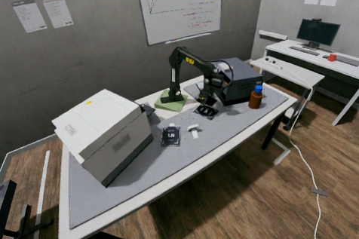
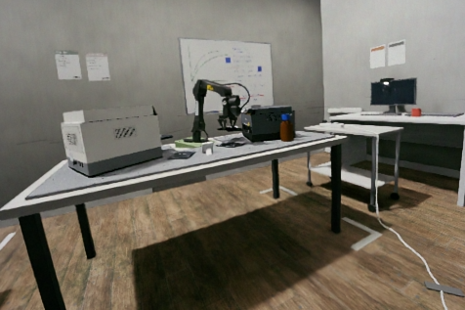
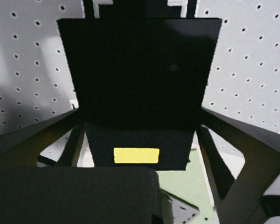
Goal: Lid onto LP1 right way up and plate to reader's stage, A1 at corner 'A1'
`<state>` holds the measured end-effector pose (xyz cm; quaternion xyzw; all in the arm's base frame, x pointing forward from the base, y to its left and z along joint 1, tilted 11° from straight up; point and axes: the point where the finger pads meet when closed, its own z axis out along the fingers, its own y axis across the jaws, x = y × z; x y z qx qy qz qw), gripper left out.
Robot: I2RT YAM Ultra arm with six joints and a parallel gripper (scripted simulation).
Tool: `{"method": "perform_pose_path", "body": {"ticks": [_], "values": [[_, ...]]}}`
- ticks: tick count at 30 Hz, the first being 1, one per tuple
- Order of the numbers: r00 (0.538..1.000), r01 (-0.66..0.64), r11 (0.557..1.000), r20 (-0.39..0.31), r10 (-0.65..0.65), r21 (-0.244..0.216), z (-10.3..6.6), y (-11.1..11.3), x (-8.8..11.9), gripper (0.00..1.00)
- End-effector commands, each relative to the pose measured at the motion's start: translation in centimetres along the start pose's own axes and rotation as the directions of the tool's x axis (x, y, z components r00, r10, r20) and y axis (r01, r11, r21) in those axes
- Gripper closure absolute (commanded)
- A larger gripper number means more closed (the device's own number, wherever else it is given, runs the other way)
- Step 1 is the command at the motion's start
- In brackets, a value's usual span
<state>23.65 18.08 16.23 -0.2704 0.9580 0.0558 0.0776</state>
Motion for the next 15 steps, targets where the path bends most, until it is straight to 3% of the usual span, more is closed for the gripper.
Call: {"method": "perform_pose_path", "body": {"ticks": [1,15], "values": [[1.0,-0.007,1.0,0.024,0.007,-0.005,-0.33,0.18,0.16,0.15],[0.999,-0.015,1.0,0.048,0.015,-0.006,-0.19,0.2,-0.46,0.15]]}}
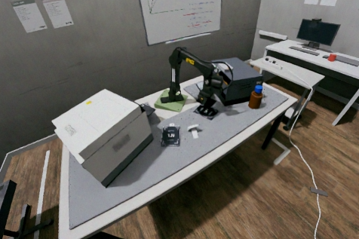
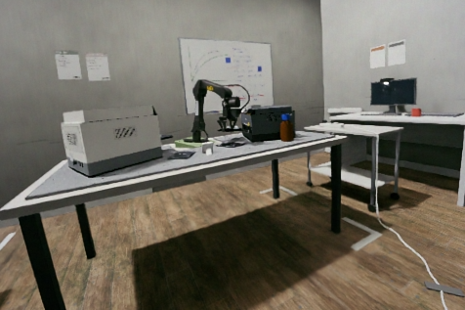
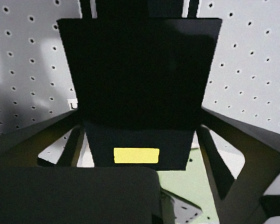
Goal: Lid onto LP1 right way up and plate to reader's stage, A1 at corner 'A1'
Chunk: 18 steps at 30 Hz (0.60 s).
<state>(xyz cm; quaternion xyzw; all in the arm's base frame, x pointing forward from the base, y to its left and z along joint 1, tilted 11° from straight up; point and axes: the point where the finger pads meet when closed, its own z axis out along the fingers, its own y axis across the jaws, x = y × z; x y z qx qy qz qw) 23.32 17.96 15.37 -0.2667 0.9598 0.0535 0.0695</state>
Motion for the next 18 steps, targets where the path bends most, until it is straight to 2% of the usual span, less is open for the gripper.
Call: {"method": "perform_pose_path", "body": {"ticks": [1,7,10,13,16,17,18], "values": [[0.999,-0.007,1.0,0.042,0.007,-0.005,-0.3,0.1,-0.4,0.15],[1.0,-0.004,1.0,0.006,0.004,-0.001,1.6,0.3,-0.4,0.15],[1.0,-0.009,1.0,0.023,0.009,-0.002,1.6,0.1,-0.5,0.15],[1.0,-0.009,1.0,0.009,0.009,0.0,2.4,0.2,-0.5,0.15],[1.0,-0.008,1.0,0.013,0.008,0.0,2.4,0.2,-0.5,0.15],[0.998,-0.004,1.0,0.066,0.004,-0.006,1.1,0.4,-1.3,0.15],[0.999,-0.005,1.0,0.036,0.005,-0.003,2.0,0.3,-0.6,0.15]]}}
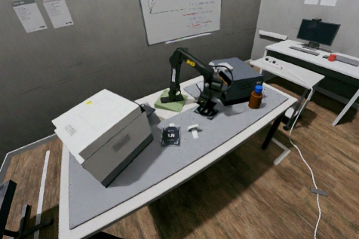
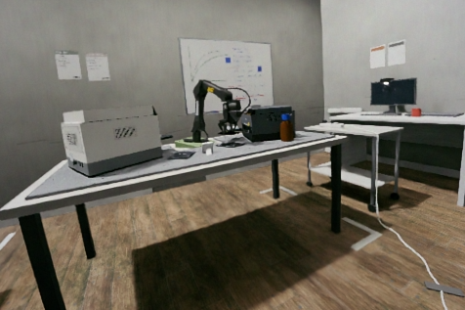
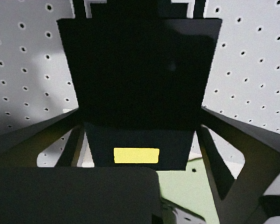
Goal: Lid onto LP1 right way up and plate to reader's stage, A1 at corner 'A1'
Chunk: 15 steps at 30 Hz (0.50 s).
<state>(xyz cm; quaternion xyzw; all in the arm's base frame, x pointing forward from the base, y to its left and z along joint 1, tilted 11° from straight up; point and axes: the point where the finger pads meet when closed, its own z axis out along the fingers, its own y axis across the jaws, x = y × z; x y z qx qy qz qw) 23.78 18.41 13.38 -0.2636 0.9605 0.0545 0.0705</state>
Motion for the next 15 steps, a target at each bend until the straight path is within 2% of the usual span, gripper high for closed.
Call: {"method": "perform_pose_path", "body": {"ticks": [1,4,8,11,15], "values": [[1.0,0.001,1.0,0.025,-0.001,-0.001,0.3,0.3,-0.3,0.15],[1.0,-0.005,1.0,0.004,0.005,0.002,1.3,0.1,-0.2,0.15],[1.0,-0.001,1.0,0.022,0.001,0.001,1.4,0.2,-0.3,0.15],[1.0,-0.003,1.0,0.004,0.003,0.003,2.3,0.2,-0.3,0.15],[1.0,-0.005,1.0,0.02,0.005,0.002,2.1,0.1,-0.4,0.15]]}}
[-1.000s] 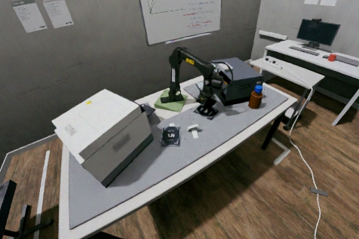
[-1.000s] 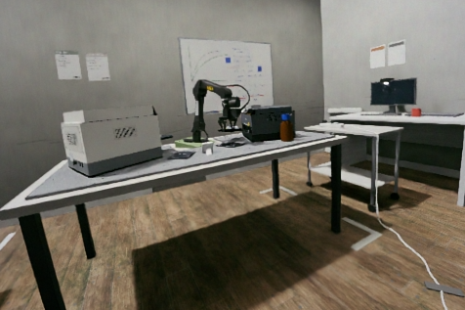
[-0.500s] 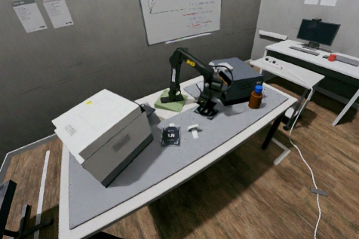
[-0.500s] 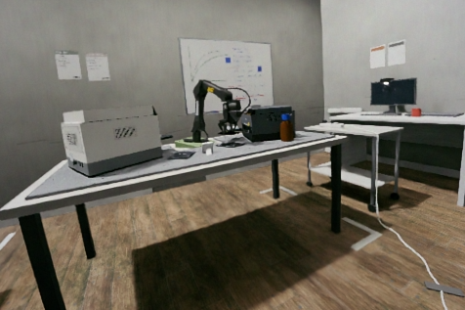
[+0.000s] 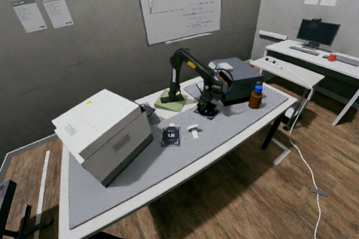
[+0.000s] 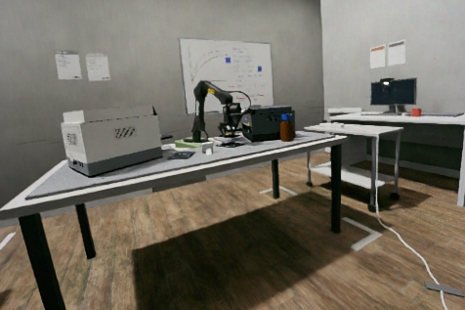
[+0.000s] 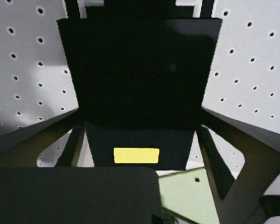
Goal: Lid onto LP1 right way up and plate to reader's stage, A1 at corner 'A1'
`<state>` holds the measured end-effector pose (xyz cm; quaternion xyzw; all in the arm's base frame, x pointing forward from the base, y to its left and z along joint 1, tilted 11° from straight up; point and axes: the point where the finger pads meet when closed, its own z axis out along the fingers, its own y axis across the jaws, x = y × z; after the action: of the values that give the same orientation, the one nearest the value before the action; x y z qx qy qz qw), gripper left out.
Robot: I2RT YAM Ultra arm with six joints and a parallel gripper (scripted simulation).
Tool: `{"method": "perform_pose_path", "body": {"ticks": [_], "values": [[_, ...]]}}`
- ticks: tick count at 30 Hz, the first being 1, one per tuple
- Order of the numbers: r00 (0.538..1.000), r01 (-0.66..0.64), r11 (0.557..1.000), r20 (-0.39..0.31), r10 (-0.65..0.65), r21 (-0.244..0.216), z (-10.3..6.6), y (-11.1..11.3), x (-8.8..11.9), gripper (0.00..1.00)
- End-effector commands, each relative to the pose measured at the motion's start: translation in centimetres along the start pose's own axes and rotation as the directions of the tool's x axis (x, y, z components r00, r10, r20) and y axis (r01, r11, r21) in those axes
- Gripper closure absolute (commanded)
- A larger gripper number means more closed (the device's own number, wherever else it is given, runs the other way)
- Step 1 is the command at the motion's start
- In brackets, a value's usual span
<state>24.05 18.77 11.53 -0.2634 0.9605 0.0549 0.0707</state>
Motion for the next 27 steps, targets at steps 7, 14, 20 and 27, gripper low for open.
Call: {"method": "perform_pose_path", "body": {"ticks": [7,14,20,27], "values": [[1.0,-0.003,1.0,0.007,0.003,0.004,1.6,0.1,-0.2,0.15],[1.0,-0.001,1.0,0.009,0.001,0.005,2.4,0.2,-0.3,0.15],[1.0,-0.008,1.0,0.019,0.008,0.004,2.7,-0.1,-0.4,0.15],[1.0,-0.004,1.0,0.011,0.004,0.005,3.8,0.1,-0.3,0.15]]}}
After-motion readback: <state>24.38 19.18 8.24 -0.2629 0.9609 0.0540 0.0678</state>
